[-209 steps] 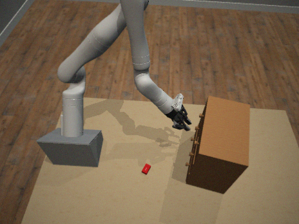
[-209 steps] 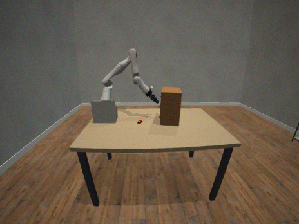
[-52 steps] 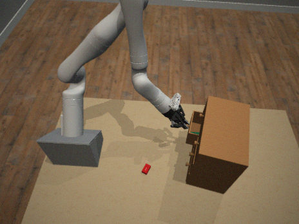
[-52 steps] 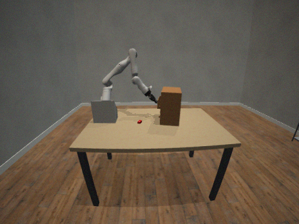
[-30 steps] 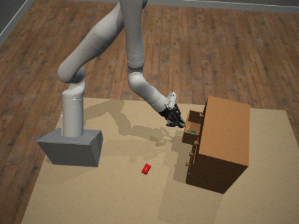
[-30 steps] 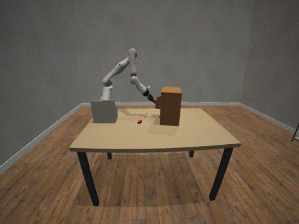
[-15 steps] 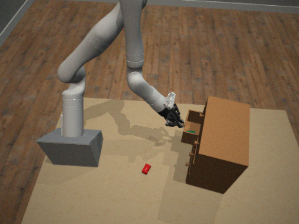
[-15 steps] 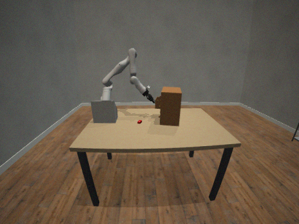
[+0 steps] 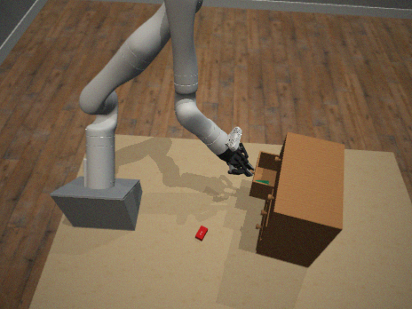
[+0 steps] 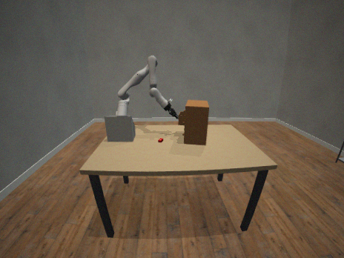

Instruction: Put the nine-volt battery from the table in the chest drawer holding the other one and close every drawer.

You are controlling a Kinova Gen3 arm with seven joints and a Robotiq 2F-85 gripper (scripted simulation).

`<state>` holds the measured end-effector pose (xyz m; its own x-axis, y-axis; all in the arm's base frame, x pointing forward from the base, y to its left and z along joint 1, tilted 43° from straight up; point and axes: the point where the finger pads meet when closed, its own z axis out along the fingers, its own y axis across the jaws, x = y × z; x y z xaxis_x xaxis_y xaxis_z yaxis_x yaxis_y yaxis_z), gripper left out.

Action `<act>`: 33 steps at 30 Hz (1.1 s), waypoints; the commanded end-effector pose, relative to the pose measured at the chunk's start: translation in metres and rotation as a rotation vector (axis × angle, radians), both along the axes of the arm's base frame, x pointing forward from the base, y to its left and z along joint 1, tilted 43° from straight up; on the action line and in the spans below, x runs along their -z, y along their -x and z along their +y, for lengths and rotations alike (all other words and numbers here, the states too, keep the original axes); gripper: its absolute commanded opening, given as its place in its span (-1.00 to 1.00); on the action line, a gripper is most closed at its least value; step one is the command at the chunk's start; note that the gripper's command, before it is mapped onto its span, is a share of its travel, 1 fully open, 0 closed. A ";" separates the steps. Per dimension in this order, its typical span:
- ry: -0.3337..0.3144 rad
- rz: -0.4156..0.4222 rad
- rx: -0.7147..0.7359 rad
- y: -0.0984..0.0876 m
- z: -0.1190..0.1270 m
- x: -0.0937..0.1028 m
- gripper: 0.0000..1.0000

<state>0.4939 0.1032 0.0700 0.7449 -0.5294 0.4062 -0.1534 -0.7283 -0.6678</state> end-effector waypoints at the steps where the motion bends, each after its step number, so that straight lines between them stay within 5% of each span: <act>1: 0.000 -0.001 0.002 0.000 -0.001 0.000 -0.58; 7: 0.000 -0.001 0.002 0.000 -0.001 0.000 -0.34; 17: 0.000 -0.001 0.002 0.001 -0.001 -0.001 -0.34; 27: 0.000 -0.001 0.002 0.043 0.002 -0.007 -0.34; 33: 0.000 -0.001 0.002 0.049 0.003 -0.008 -0.34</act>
